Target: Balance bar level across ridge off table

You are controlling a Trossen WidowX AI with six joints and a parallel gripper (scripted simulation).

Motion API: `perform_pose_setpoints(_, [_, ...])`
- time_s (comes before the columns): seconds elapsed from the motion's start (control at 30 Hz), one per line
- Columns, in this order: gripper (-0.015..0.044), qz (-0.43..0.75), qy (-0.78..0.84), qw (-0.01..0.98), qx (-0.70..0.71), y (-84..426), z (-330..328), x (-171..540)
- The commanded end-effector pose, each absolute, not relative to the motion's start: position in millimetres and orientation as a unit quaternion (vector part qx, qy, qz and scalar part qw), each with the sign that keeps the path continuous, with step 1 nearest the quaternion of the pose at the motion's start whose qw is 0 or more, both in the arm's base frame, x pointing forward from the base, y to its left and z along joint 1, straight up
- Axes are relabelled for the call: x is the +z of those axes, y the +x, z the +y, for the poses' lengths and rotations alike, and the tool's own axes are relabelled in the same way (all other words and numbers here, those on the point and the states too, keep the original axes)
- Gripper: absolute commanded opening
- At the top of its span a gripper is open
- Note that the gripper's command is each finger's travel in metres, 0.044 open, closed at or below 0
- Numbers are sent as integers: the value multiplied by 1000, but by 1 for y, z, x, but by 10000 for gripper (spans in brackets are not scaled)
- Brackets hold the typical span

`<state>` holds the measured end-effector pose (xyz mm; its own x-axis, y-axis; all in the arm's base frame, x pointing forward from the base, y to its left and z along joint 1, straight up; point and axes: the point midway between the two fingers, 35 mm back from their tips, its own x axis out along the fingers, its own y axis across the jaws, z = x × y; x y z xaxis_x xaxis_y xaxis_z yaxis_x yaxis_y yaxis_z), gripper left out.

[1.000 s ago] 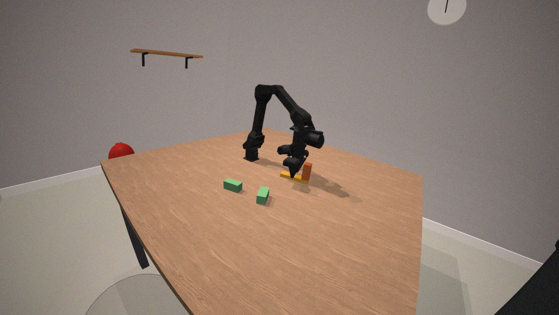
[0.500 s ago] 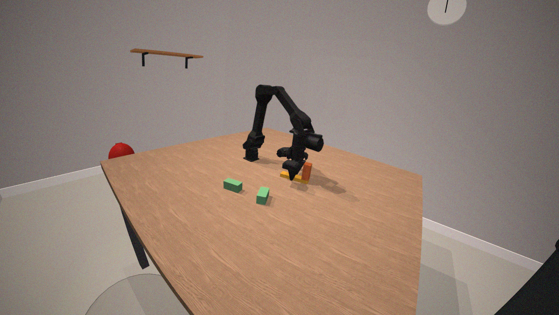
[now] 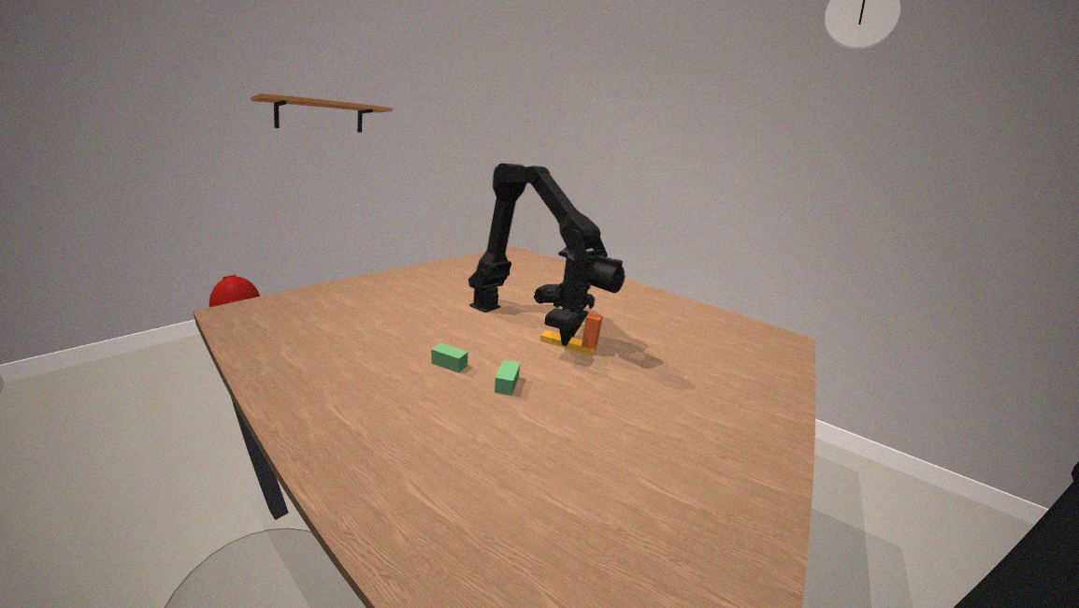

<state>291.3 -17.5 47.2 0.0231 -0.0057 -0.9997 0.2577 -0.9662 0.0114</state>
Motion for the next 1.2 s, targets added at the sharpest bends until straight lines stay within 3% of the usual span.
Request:
perform_pose_setpoints(0.0, [98,89,709,95,-693,291,-17,47])
perform_pose_setpoints(0.07, [85,89,709,95,-693,291,-17,47])
perform_pose_setpoints(0.2, [0,89,709,95,-693,293,-17,53])
perform_pose_setpoints(1.17, [0,89,710,93,-693,296,-17,126])
